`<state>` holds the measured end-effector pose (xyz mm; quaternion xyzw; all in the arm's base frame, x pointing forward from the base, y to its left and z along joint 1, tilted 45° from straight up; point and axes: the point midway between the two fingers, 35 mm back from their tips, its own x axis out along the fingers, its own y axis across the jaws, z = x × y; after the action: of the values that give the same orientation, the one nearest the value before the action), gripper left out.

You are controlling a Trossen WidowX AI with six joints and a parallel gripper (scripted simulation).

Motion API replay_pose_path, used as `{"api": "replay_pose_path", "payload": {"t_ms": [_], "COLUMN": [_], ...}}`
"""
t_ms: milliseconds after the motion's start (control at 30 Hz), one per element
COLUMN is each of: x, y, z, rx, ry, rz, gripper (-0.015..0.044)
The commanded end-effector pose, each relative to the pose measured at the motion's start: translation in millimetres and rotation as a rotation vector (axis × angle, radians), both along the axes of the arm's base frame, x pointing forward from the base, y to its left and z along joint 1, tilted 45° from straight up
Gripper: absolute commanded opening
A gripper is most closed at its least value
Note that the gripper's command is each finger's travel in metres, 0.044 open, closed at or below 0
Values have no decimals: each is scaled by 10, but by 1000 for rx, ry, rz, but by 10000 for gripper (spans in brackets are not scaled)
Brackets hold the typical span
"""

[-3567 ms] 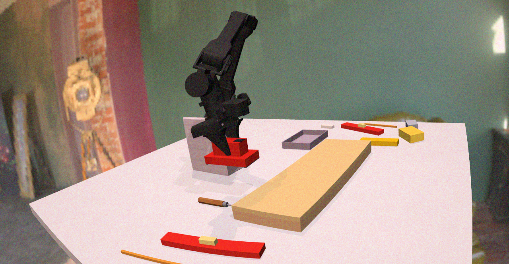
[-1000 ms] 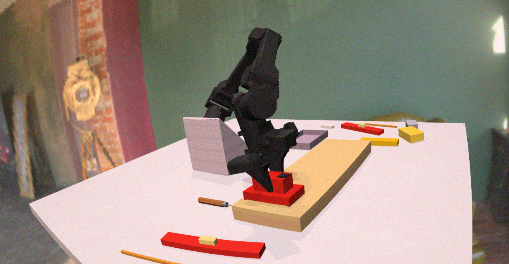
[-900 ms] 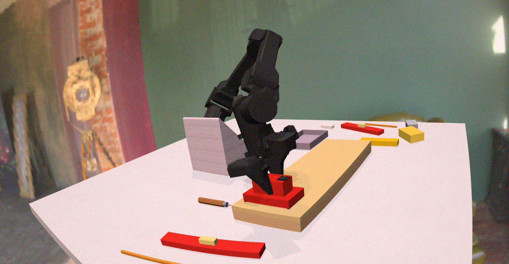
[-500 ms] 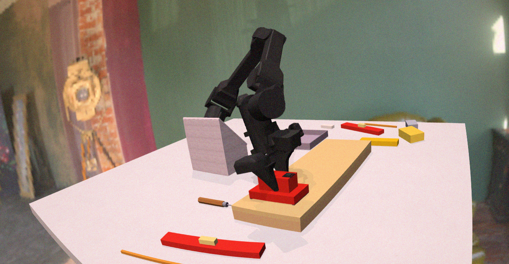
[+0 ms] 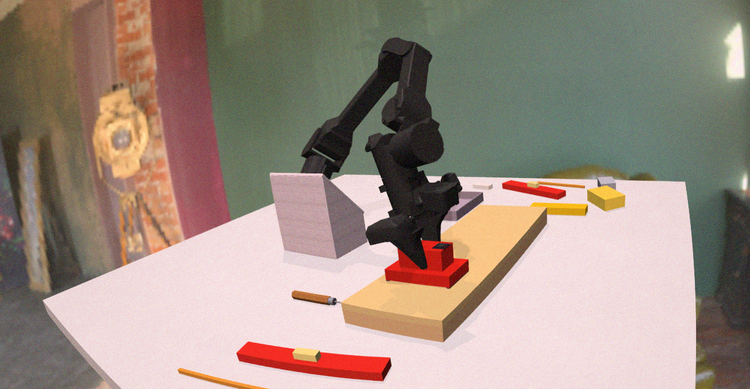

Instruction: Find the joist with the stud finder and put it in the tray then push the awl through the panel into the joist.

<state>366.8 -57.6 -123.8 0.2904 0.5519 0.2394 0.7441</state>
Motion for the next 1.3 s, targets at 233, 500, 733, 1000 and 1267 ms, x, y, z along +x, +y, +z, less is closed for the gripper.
{"api": "replay_pose_path", "payload": {"t_ms": [233,500,733,1000,1267], "x": [-15,-23,-31,-40,-48], "y": [278,472,642,835,1028], "z": [255,443,608,797,987], "rx": [8,10,11,13,14], "ry": [1,2,2,3,3], "rz": [1,1,1,1,1], "gripper": [0,0,0,0,0]}}
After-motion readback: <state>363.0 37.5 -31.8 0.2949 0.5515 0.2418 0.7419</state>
